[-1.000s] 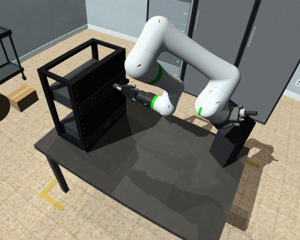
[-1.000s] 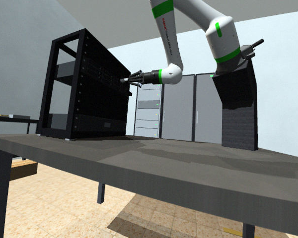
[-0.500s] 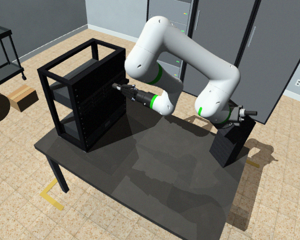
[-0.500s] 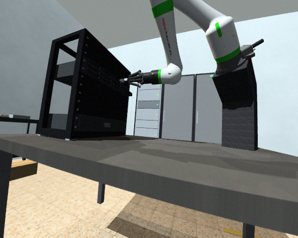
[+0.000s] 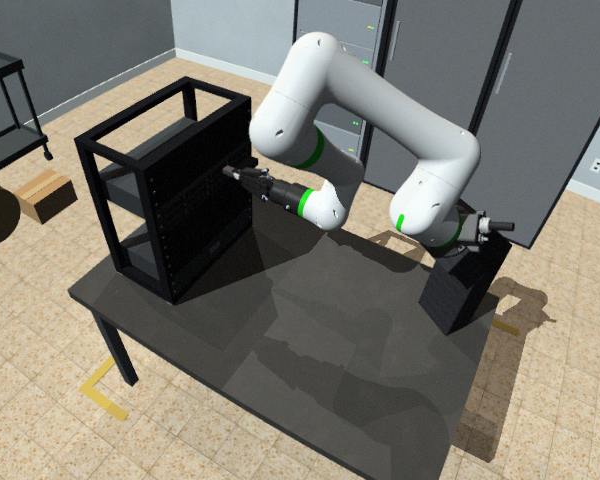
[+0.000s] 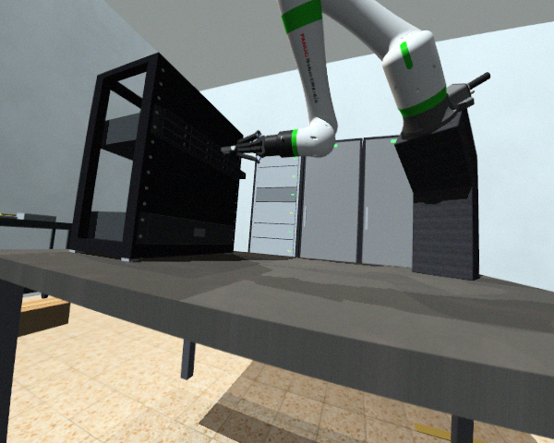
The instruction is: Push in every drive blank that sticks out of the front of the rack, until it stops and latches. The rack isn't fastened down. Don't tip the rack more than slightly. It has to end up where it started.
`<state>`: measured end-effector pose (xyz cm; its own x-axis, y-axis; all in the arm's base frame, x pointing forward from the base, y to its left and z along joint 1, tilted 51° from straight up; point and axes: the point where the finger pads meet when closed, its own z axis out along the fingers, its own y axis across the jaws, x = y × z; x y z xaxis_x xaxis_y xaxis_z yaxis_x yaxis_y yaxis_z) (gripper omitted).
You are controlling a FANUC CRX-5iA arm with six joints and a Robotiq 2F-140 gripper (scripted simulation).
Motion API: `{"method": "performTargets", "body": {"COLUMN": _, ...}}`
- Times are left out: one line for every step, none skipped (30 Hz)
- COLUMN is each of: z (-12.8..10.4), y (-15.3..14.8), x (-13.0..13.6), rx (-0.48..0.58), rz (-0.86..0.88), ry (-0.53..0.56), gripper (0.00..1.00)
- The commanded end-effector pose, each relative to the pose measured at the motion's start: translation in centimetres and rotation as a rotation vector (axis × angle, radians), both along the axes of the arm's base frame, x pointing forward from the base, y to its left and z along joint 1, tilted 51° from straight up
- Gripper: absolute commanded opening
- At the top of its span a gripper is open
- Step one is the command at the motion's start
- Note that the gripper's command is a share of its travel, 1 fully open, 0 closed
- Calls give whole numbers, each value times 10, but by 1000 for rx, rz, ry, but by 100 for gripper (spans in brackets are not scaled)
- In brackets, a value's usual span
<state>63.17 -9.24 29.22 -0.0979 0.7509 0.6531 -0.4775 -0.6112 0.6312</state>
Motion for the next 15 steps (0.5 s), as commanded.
{"method": "performTargets", "body": {"z": 1, "y": -1, "x": 1, "rx": 0, "rz": -1, "ry": -1, "gripper": 10}}
{"method": "performTargets", "body": {"z": 1, "y": -1, "x": 1, "rx": 0, "rz": -1, "ry": -1, "gripper": 10}}
{"method": "performTargets", "body": {"z": 1, "y": -1, "x": 2, "rx": 0, "rz": -1, "ry": -1, "gripper": 10}}
{"method": "performTargets", "body": {"z": 2, "y": -1, "x": 2, "rx": 0, "rz": -1, "ry": -1, "gripper": 10}}
{"method": "performTargets", "body": {"z": 2, "y": -1, "x": 2, "rx": 0, "rz": -1, "ry": -1, "gripper": 10}}
{"method": "performTargets", "body": {"z": 2, "y": -1, "x": 2, "rx": 0, "rz": -1, "ry": -1, "gripper": 10}}
{"method": "performTargets", "body": {"z": 2, "y": -1, "x": 2, "rx": 0, "rz": -1, "ry": -1, "gripper": 10}}
{"method": "performTargets", "body": {"z": 2, "y": -1, "x": 2, "rx": 0, "rz": -1, "ry": -1, "gripper": 10}}
{"method": "performTargets", "body": {"z": 2, "y": -1, "x": 2, "rx": 0, "rz": -1, "ry": -1, "gripper": 10}}
{"method": "performTargets", "body": {"z": 2, "y": -1, "x": 2, "rx": 0, "rz": -1, "ry": -1, "gripper": 10}}
{"method": "performTargets", "body": {"z": 2, "y": -1, "x": 2, "rx": 0, "rz": -1, "ry": -1, "gripper": 10}}
{"method": "performTargets", "body": {"z": 2, "y": -1, "x": 2, "rx": 0, "rz": -1, "ry": -1, "gripper": 10}}
{"method": "performTargets", "body": {"z": 2, "y": -1, "x": 2, "rx": 0, "rz": -1, "ry": -1, "gripper": 10}}
{"method": "performTargets", "body": {"z": 2, "y": -1, "x": 2, "rx": 0, "rz": -1, "ry": -1, "gripper": 10}}
{"method": "performTargets", "body": {"z": 2, "y": -1, "x": 2, "rx": 0, "rz": -1, "ry": -1, "gripper": 10}}
